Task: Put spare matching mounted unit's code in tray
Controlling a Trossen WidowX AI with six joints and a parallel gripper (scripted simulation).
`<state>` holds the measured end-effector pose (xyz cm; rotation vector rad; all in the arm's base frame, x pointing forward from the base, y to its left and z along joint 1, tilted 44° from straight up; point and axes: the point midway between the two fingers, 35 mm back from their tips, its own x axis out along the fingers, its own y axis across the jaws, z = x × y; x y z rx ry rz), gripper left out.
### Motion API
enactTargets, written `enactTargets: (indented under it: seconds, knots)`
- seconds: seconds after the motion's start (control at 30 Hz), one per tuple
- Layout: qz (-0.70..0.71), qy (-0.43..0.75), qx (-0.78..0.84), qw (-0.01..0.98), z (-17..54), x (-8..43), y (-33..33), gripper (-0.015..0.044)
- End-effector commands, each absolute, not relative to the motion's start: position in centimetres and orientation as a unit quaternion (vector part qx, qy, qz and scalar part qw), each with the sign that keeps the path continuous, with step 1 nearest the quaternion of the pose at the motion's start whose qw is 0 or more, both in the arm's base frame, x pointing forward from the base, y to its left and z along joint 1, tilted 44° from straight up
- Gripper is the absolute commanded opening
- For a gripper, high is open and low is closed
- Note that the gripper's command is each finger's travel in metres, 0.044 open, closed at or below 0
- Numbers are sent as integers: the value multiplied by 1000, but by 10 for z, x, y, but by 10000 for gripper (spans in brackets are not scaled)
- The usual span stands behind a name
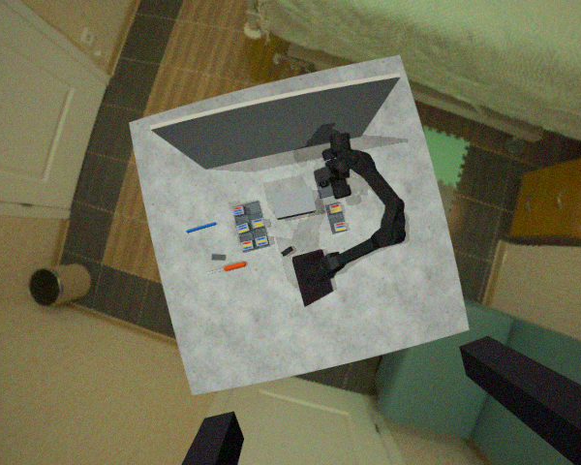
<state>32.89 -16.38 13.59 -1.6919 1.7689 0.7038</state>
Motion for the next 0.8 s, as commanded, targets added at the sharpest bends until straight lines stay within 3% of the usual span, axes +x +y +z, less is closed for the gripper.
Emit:
enactTargets:
  seconds: [0.0,0.77]
  knots:
    - [268,663,-636,292,132,329,-165,0]
    - [267,663,-636,291,117,326,-181,0]
